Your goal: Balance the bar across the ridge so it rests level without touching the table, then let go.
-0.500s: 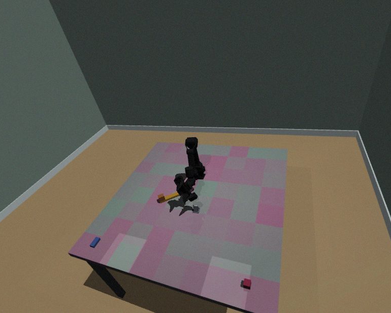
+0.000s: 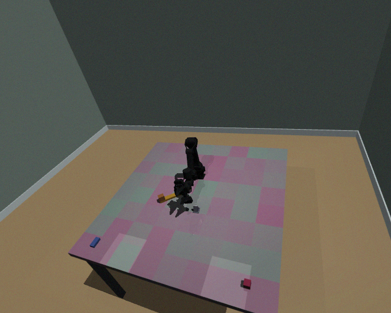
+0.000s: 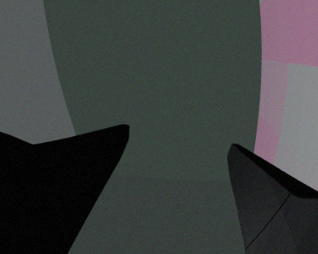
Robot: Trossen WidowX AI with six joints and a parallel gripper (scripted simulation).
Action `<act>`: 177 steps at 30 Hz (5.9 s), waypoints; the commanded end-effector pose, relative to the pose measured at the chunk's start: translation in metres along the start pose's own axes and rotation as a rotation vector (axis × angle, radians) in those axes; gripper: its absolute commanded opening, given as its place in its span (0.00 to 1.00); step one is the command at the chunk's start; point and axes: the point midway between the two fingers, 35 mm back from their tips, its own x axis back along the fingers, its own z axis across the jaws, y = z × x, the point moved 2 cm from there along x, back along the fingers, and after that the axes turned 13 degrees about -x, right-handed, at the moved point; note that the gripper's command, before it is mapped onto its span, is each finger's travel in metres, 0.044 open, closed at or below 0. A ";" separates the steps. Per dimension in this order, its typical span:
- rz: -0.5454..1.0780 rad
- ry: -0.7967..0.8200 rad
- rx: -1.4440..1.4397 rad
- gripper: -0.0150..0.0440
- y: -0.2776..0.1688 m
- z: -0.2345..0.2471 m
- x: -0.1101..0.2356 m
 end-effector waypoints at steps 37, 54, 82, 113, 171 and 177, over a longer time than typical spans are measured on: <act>-0.098 -0.462 1.184 0.79 0.076 -0.007 -0.036; 0.035 -0.718 1.632 0.79 0.106 -0.005 -0.034; 0.552 -1.090 2.228 0.79 0.145 0.008 -0.011; 1.572 -1.145 2.577 0.79 0.168 0.034 0.038; 2.963 -0.055 2.336 0.79 0.194 0.014 0.128; 2.963 -0.054 2.335 0.79 0.196 0.009 0.129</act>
